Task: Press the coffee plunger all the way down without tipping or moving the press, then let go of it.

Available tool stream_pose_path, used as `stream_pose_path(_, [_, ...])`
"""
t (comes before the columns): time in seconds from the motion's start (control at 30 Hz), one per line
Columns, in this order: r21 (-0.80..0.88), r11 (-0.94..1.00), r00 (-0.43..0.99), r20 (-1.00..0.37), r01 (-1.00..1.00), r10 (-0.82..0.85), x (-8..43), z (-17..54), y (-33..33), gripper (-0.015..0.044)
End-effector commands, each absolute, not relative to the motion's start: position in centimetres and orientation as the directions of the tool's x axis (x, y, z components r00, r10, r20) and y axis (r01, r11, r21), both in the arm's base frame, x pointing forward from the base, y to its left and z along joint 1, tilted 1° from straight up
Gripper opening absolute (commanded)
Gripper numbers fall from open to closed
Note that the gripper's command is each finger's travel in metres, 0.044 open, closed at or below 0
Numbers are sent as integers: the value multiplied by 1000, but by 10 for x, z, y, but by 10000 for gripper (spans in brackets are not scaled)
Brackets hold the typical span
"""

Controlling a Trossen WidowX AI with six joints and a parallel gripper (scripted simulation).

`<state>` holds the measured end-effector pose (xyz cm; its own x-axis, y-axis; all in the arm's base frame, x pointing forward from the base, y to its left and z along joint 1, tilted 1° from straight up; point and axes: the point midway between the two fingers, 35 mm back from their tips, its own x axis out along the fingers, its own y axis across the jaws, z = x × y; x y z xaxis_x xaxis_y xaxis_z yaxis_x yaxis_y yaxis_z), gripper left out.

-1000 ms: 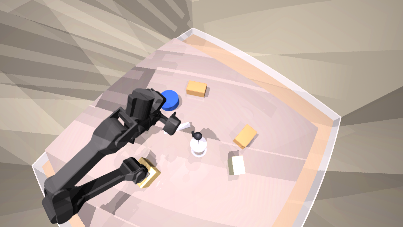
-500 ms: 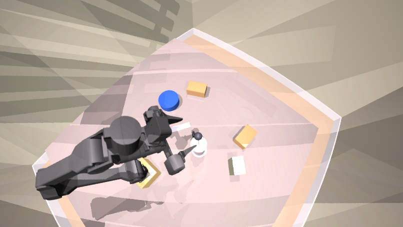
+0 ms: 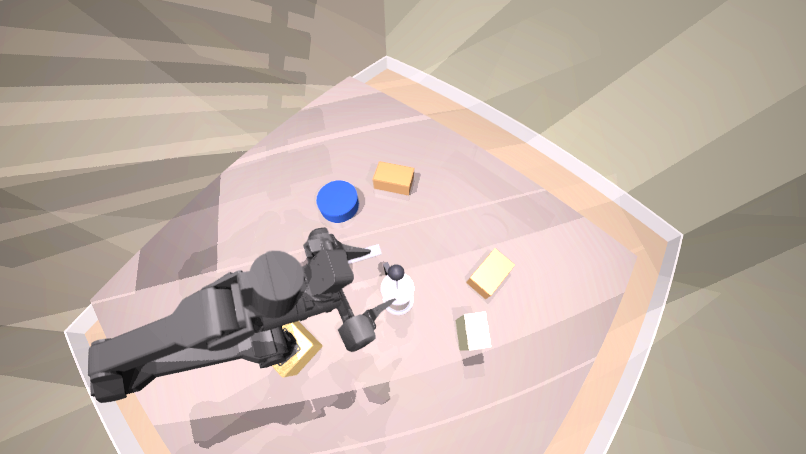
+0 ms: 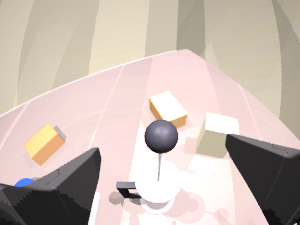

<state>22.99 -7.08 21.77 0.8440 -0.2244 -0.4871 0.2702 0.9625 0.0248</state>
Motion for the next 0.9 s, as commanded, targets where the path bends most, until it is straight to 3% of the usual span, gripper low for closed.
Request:
stream_pose_path(0.0, [24,961,844,-486,275,-229,233,214,-72,440])
stream_pose_path(0.77, [24,961,845,-484,275,-229,260,197,-80,440])
stream_pose_path(0.87, [24,961,845,-484,275,-229,260,197,-80,361])
